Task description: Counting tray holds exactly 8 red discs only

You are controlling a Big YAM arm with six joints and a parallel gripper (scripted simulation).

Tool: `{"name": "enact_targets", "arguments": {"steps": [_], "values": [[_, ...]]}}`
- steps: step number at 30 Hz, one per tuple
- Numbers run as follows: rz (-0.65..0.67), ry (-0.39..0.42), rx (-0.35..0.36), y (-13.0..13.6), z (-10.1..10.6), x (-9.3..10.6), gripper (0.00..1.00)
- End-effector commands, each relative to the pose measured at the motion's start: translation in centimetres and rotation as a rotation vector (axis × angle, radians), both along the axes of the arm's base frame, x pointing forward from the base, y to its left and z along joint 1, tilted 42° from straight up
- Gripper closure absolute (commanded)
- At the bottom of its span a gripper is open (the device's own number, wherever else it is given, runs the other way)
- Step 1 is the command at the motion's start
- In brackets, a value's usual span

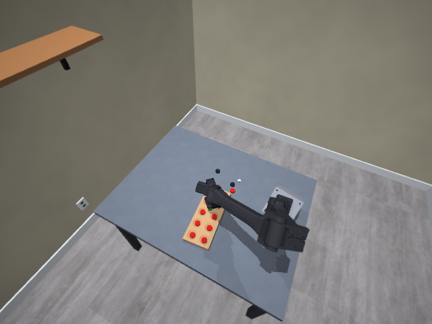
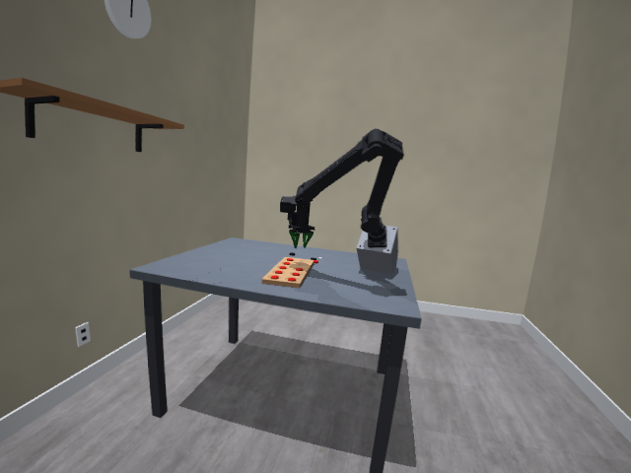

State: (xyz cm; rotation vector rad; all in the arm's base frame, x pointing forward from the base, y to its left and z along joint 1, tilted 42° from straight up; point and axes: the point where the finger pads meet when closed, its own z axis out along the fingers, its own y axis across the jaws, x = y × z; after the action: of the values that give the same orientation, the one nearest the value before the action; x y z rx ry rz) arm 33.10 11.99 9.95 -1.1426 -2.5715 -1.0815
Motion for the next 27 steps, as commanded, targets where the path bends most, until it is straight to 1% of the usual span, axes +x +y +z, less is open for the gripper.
{"name": "enact_targets", "arguments": {"steps": [1,6,27], "values": [[0.035,-0.001,-0.006,0.4,-0.05,0.17,0.54],[0.027,-0.012,-0.006,0.14,0.25,0.42,0.54],[0.024,-0.009,-0.006,0.14,0.25,0.42,0.54]]}}
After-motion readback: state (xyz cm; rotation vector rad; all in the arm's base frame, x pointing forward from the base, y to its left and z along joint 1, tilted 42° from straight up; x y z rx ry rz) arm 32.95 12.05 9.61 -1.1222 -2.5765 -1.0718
